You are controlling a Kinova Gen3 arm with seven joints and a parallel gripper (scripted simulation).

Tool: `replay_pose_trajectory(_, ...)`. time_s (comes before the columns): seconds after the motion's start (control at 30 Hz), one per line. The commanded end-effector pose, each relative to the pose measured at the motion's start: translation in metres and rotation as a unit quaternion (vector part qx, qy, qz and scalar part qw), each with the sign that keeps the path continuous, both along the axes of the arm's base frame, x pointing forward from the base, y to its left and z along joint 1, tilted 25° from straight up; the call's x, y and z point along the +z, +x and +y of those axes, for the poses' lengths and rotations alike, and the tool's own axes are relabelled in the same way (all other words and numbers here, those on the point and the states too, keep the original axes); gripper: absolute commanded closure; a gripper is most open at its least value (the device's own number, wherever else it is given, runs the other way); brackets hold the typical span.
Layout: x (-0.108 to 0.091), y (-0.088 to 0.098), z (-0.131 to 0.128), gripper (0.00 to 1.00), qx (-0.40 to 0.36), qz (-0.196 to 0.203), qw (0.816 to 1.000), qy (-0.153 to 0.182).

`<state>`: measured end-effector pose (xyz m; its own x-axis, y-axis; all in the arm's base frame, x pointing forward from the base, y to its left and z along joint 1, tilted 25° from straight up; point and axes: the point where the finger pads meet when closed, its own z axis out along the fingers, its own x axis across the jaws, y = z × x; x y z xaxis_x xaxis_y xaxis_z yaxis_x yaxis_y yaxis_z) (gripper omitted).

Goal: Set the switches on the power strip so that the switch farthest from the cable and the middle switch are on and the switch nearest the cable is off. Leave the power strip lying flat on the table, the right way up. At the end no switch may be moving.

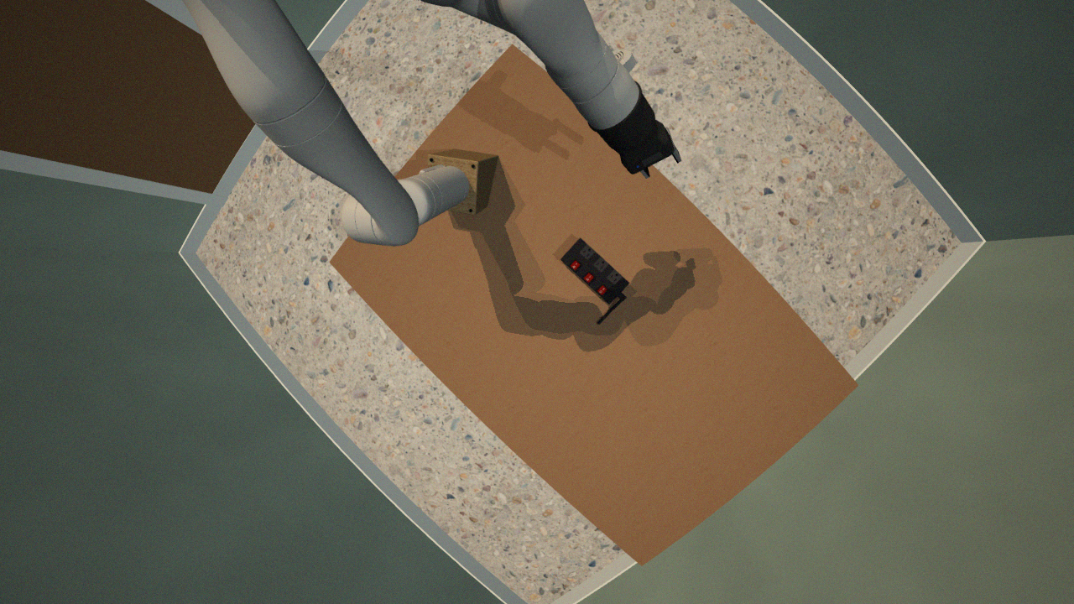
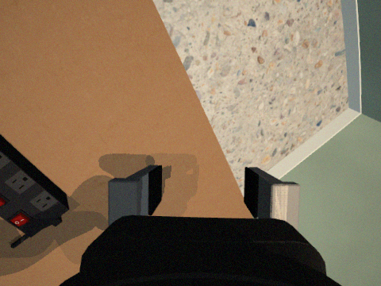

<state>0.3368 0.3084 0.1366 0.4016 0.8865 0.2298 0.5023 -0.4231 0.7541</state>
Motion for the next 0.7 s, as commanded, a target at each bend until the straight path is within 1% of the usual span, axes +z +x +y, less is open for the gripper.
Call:
replay_pose_trajectory(0.0, 0.0004, 0.0001, 0.0006, 0.00, 0.000, 0.000, 1.000, 0.001)
replay_pose_trajectory(0.57, 0.0004, 0.0001, 0.0005, 0.00, 0.000, 0.000, 1.000, 0.001)
replay_pose_trajectory(0.67, -0.0015, 0.0009, -0.0017, 0.00, -0.007, 0.002, 1.000, 0.006)
